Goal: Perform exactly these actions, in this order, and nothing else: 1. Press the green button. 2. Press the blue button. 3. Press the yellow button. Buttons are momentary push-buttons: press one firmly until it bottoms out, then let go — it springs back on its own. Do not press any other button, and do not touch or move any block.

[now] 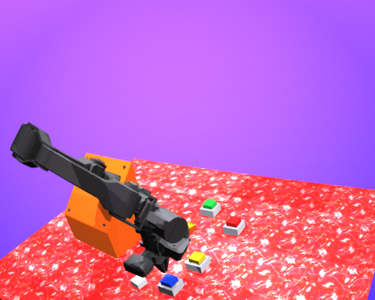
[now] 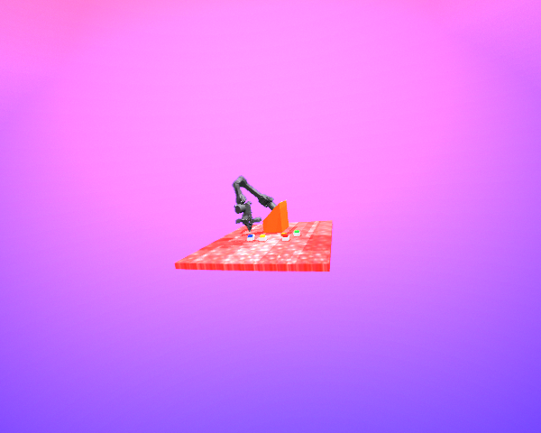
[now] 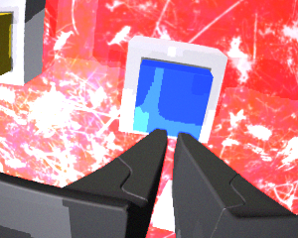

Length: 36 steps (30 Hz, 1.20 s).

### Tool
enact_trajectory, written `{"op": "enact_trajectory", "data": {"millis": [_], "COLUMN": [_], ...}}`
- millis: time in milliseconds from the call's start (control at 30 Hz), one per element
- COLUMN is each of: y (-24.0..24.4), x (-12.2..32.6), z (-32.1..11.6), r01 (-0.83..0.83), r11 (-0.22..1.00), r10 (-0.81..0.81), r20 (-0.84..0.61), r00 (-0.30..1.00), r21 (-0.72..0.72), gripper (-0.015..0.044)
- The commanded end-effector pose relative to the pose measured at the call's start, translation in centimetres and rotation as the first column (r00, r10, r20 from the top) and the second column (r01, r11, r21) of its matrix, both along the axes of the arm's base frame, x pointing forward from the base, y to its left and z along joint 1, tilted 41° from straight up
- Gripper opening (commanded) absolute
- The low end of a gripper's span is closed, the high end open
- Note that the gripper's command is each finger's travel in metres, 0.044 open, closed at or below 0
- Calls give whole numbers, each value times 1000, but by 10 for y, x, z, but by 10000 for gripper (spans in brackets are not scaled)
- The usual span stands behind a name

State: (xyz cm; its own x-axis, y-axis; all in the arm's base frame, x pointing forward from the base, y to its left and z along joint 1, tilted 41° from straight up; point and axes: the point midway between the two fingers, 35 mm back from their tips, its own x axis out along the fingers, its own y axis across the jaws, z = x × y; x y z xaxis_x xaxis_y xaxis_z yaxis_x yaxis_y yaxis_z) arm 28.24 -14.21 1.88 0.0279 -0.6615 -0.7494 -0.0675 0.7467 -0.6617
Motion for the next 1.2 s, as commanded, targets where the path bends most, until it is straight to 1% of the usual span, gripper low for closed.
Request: {"op": "enact_trajectory", "data": {"millis": [0,633,1167], "y": [-1,-22,-22], "x": [3,4,4], "z": [-3,-26,-27], "r01": [-16,-16,-16], "r11": [1000,1000,1000], "r10": [16,16,16], "r20": [10,9,9], "r00": [1000,1000,1000], "r21": [1,0,0], "gripper": [20,20,20]}}
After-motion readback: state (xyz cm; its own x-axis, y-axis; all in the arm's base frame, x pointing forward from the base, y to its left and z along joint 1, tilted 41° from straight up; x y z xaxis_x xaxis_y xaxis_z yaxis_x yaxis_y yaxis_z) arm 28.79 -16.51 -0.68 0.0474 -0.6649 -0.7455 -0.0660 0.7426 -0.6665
